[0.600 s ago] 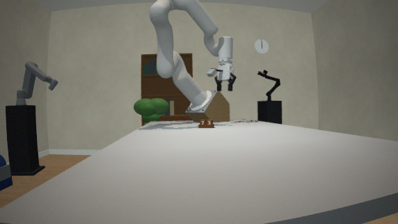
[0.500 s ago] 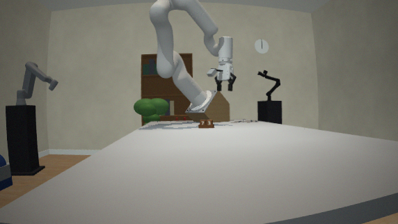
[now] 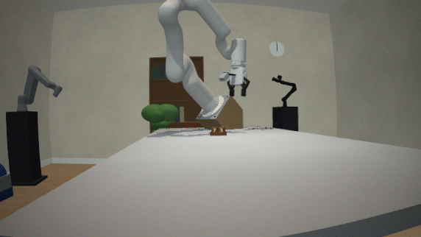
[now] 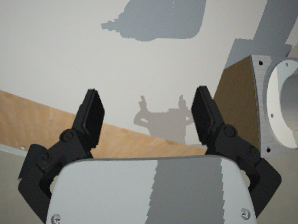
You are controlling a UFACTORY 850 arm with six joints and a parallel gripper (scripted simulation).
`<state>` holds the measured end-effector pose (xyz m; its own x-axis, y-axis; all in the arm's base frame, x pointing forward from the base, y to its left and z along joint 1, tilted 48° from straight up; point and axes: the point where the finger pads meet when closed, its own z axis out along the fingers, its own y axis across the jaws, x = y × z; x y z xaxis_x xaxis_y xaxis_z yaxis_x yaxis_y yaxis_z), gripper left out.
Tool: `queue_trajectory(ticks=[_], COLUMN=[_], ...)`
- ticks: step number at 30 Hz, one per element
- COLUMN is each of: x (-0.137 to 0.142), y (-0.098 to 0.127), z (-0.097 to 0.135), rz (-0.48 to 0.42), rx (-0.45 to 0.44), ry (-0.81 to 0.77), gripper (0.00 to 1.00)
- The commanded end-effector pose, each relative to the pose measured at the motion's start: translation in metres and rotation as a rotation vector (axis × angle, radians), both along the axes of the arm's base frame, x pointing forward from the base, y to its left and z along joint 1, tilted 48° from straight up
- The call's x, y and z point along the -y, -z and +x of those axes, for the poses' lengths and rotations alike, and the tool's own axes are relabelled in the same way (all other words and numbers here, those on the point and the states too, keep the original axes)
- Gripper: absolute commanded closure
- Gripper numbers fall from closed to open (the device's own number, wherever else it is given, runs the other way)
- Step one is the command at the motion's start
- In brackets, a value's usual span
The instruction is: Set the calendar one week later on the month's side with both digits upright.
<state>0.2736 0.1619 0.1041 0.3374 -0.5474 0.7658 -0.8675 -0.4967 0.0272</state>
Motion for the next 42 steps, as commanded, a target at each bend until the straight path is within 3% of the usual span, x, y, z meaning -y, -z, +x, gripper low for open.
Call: queue_trajectory(ticks=[1, 3, 11, 14, 17, 19, 42], x=[0.001, 0.013, 0.056, 0.079, 0.081, 0.11, 0.117], y=[-0.003, -0.02, -0.064, -0.083, -0.085, -0.108, -0.112], z=[0.006, 0.036, 0.099, 0.121, 0.124, 0.145, 0.148], rz=[0.017, 0.092, 0.25, 0.304, 0.31, 0.365, 0.366], rx=[0.018, 0.109, 0.339, 0.435, 0.446, 0.556, 0.562], ry=[0.018, 0.108, 0.32, 0.401, 0.41, 0.498, 0.498], gripper=[0.0, 0.0, 0.0, 0.0, 0.0, 0.0, 0.0])
